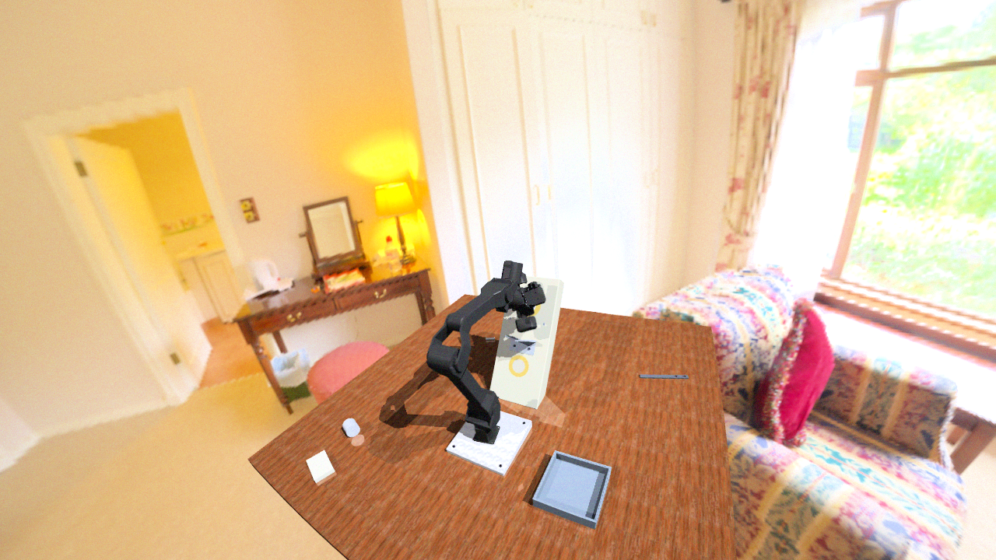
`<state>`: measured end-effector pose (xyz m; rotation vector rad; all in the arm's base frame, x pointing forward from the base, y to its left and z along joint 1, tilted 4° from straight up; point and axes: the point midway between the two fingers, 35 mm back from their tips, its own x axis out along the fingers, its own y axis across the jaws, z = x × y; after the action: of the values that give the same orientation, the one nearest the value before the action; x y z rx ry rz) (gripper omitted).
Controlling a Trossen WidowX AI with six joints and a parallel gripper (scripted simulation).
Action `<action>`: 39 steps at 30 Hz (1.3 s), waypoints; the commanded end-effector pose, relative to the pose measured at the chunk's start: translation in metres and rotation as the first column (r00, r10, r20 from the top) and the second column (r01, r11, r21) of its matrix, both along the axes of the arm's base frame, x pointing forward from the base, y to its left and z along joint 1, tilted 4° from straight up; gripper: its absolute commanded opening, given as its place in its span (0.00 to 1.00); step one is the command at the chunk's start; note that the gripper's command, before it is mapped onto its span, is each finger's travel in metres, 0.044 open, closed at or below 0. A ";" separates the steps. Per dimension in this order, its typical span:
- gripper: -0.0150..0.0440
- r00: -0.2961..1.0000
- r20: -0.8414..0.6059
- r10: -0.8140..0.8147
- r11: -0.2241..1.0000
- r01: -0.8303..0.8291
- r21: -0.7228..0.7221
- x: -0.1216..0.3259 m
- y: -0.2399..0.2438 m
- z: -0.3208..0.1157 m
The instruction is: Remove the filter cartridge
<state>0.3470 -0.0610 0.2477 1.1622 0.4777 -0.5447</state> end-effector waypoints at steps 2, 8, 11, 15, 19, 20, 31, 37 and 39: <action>0.25 1.000 -0.001 0.001 1.000 -0.001 0.001 -0.007 0.002 0.007; 0.25 1.000 -0.006 0.006 1.000 -0.006 0.003 -0.041 0.009 0.034; 0.25 1.000 -0.008 0.008 1.000 -0.008 0.003 -0.055 0.012 0.044; 0.25 1.000 -0.009 0.008 1.000 -0.008 0.003 -0.056 0.012 0.044; 0.25 1.000 -0.009 0.008 1.000 -0.008 0.004 -0.060 0.013 0.038; 0.25 1.000 -0.009 0.008 1.000 -0.008 0.004 -0.062 0.013 0.036; 0.25 1.000 -0.010 0.008 1.000 -0.008 0.004 -0.080 0.016 0.007; 0.25 1.000 -0.011 0.008 1.000 -0.008 0.004 -0.089 0.017 -0.010; 0.25 1.000 -0.011 0.008 1.000 -0.008 0.004 -0.092 0.018 -0.016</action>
<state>0.2600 -0.0444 0.2382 1.1568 0.5039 -0.5518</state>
